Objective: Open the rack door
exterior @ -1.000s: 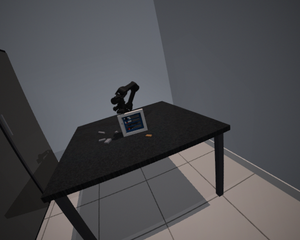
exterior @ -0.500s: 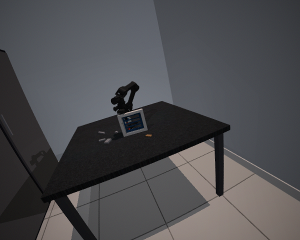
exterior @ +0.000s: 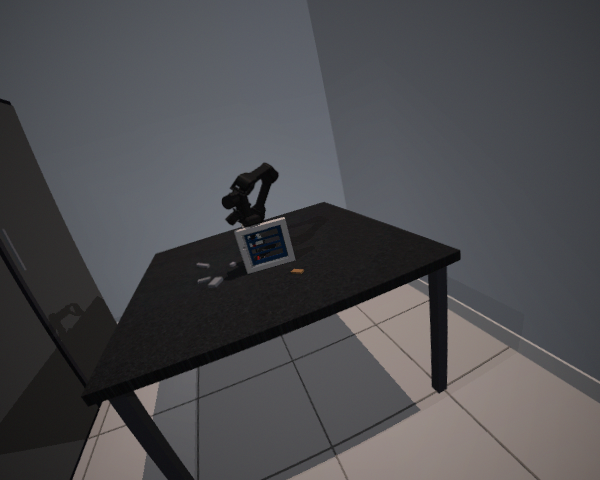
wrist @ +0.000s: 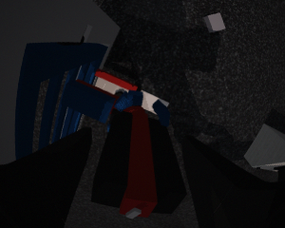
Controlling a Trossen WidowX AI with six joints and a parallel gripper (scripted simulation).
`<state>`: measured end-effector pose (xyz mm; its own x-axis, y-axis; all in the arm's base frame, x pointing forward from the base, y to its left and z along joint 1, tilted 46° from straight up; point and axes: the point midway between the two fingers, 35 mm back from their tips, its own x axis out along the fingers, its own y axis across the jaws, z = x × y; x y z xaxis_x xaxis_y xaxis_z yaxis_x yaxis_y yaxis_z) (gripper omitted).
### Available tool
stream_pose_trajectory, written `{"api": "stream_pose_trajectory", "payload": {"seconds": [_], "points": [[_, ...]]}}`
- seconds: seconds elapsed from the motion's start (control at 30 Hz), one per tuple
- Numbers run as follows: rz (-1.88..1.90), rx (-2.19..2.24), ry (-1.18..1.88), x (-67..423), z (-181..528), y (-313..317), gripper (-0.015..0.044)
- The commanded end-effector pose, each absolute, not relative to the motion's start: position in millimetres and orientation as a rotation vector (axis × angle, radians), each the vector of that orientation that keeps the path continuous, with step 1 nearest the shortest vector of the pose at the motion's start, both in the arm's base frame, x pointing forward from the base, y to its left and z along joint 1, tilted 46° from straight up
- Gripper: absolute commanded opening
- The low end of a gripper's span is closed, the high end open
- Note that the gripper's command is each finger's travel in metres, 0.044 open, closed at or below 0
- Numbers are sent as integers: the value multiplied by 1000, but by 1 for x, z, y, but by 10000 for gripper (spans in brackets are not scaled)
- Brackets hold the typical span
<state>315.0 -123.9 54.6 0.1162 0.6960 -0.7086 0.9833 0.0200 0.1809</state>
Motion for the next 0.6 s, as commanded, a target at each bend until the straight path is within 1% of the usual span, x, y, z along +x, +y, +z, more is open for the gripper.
{"api": "stream_pose_trajectory", "payload": {"seconds": [0.0,0.57], "points": [[-363,1583,1636,315,55,-124,288],[307,932,1492,315,55,-124,288]]}}
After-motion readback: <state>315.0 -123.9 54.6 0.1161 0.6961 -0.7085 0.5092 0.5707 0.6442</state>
